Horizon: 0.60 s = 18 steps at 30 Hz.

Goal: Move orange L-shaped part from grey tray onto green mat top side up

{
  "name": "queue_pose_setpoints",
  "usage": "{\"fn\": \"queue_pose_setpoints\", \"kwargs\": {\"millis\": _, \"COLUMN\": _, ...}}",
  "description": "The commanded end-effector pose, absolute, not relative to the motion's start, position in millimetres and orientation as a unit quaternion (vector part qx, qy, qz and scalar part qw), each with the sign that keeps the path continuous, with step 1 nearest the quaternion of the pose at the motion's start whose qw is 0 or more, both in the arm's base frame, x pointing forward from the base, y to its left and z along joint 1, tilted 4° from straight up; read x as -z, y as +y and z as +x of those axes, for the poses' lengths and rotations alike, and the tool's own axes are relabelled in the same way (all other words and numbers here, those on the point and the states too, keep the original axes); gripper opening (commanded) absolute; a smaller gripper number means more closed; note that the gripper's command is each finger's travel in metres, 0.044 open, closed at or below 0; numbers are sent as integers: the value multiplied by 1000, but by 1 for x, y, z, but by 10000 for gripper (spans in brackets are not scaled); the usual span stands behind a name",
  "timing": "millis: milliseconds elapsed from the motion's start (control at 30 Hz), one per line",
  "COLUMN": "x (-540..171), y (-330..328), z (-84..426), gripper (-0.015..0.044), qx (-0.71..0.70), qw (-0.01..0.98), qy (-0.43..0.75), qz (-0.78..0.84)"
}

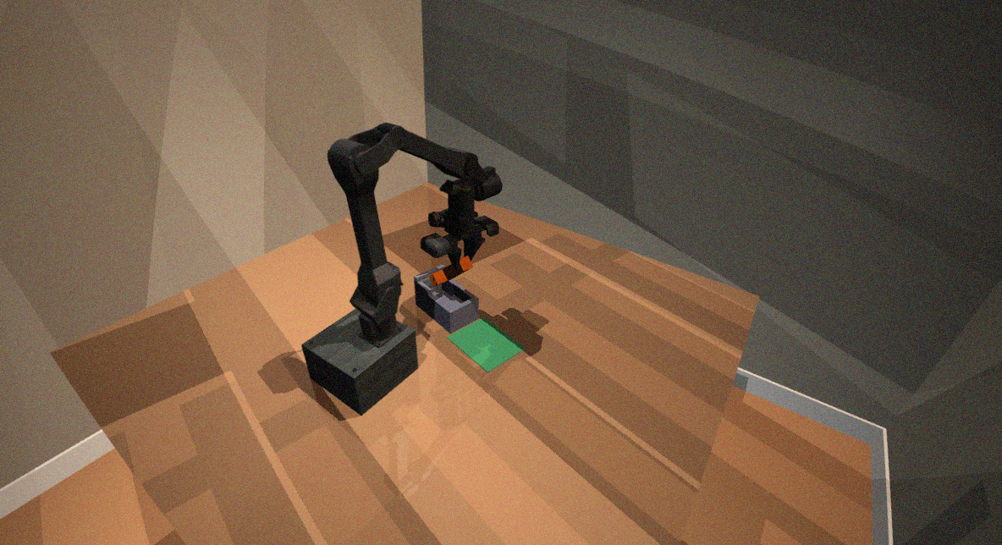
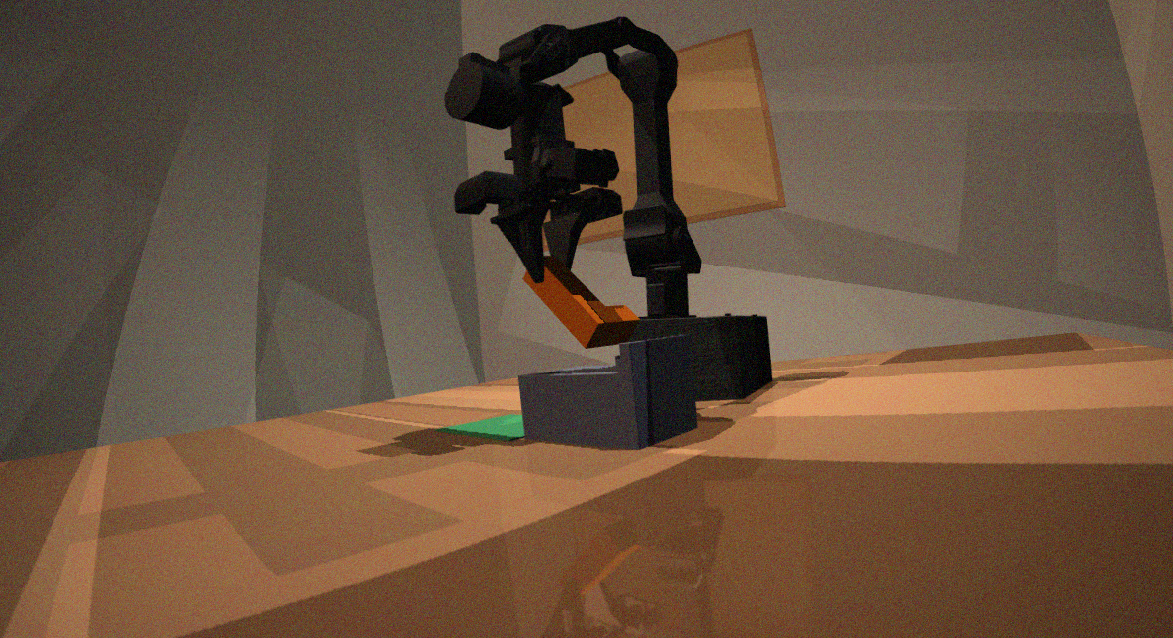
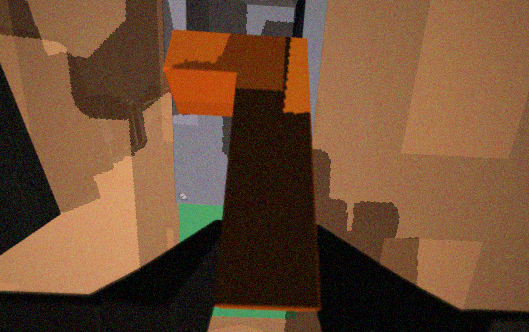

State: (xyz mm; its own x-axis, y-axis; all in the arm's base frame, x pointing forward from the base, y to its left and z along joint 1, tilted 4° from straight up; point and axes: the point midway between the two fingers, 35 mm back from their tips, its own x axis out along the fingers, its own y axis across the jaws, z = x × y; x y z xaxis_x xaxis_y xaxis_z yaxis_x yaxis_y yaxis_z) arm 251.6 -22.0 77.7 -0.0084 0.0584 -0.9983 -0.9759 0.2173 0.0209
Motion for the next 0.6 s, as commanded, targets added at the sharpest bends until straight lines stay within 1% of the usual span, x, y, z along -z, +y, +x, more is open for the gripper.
{"fn": "queue_pose_setpoints", "kwargs": {"millis": 0, "x": -76, "y": -37, "z": 247, "gripper": 0, "qx": -460, "qw": 561, "qy": 541, "qz": -425}}
{"fn": "queue_pose_setpoints", "kwargs": {"millis": 567, "x": -72, "y": -103, "z": 225, "gripper": 0, "qx": -459, "qw": 559, "qy": 543, "qz": -426}}
